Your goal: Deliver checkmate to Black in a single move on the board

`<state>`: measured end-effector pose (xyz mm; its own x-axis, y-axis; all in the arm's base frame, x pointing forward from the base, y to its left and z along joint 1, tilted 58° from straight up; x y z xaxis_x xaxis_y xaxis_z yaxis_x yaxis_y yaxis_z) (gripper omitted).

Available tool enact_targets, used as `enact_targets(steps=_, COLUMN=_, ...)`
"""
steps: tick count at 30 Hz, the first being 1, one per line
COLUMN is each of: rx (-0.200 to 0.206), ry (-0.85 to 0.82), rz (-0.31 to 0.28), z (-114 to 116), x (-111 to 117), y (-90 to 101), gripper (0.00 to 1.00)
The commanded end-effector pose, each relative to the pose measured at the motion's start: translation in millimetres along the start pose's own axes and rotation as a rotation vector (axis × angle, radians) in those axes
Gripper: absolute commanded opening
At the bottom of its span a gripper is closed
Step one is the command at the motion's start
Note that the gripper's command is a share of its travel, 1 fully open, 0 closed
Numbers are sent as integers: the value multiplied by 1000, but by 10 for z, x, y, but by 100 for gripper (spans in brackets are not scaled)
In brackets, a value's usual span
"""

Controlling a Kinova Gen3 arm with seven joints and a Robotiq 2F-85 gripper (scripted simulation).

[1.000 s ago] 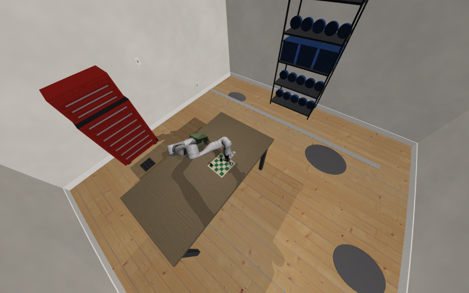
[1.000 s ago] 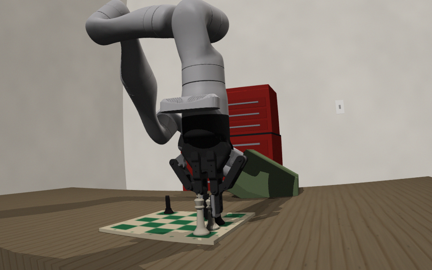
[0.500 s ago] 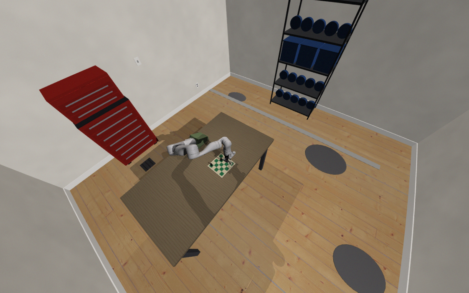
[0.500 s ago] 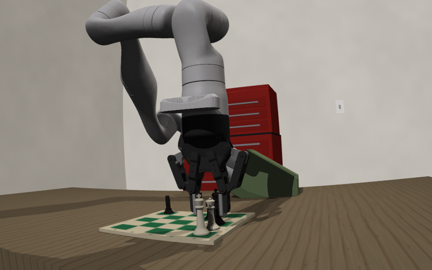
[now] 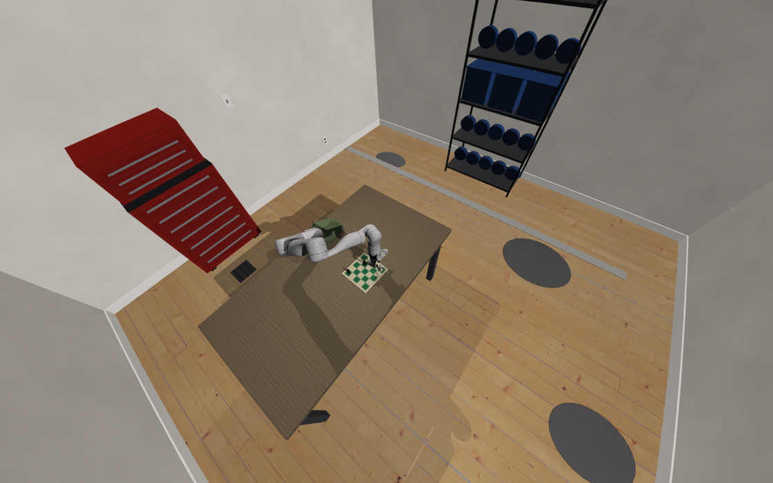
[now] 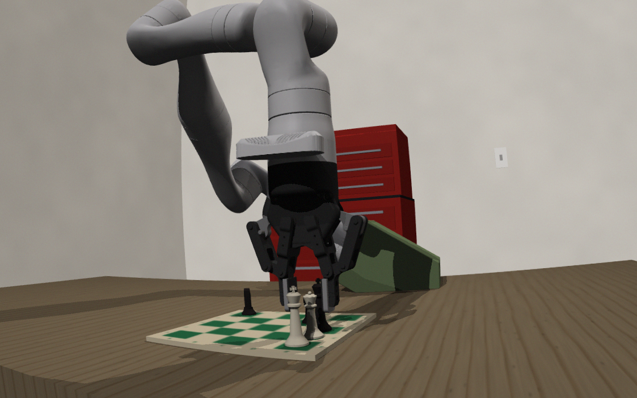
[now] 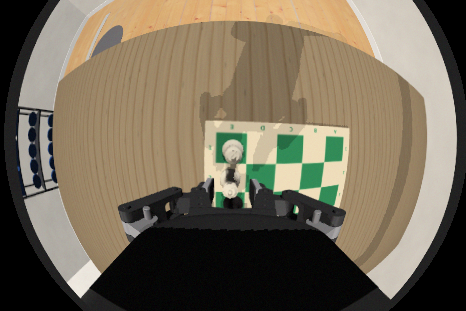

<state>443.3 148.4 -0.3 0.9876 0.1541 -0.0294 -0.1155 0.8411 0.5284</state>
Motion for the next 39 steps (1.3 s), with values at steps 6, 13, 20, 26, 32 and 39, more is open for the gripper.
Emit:
enact_targets(steps=6, rx=5, ry=-2, rz=9, z=-6, x=13, y=286, gripper=41)
enact_targets(steps=13, rx=5, ry=-2, rz=9, z=-4, x=10, y=655, gripper=41)
enact_targets(steps=20, rx=5, ry=-2, rz=9, z=-3, x=8, y=819, gripper=41)
enact_targets(steps=26, rx=5, ry=-2, rz=9, z=-3, x=8, y=835, gripper=100)
enact_targets(steps=32, rx=5, ry=-2, rz=9, z=-3, x=8, y=835, gripper=100)
enact_targets(steps=39, rx=5, ry=-2, rz=9, z=-3, x=8, y=835, gripper=100)
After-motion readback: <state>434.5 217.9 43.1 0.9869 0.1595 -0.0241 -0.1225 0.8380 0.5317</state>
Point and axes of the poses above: the point where the finger pads meet when closed, its own y axis back along the fingers, its own z axis across the jaws, x = y × z, the point moved 10 cm from there along y, back along the fingers, and after that the axes turned 8 degrees about y, right-handed, at the moved point
